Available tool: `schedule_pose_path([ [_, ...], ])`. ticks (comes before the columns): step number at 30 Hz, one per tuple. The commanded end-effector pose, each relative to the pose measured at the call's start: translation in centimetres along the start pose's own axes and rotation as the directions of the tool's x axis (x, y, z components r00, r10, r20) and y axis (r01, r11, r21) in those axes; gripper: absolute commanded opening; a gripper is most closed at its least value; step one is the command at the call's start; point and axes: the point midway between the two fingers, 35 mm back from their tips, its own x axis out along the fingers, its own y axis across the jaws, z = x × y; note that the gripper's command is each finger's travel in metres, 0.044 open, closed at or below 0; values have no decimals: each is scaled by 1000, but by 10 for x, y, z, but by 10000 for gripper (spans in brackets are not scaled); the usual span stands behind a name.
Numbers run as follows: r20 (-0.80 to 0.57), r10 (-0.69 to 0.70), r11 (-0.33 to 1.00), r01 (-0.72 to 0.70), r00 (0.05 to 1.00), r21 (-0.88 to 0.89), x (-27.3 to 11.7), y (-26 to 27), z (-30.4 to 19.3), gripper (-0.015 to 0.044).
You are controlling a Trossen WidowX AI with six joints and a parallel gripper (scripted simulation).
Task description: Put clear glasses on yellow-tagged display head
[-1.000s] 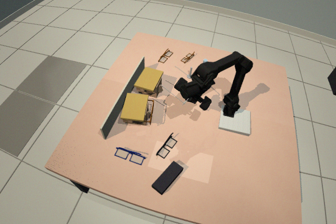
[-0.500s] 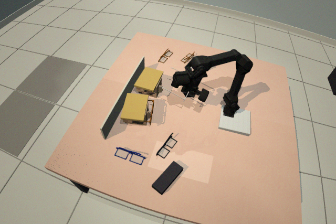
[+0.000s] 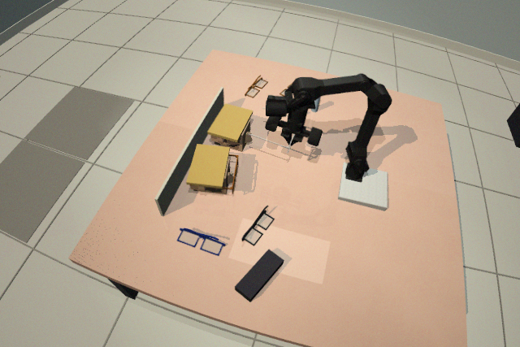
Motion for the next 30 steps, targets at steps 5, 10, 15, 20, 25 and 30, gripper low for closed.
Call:
schedule_pose_path([
  [5,-66,-39,999,36,997,-36,9,0,21,0],
  [10,-80,-43,999,40,996,-36,14,0,17,0],
  [15,-73,-43,999,40,996,-36,19,0,17,0],
  [20,-59,-42,999,40,997,-36,24,0,17,0],
  [25,-52,-42,999,40,998,-36,29,0,17,0],
  [30,-52,-42,999,40,998,-36,33,-1,16,0],
])
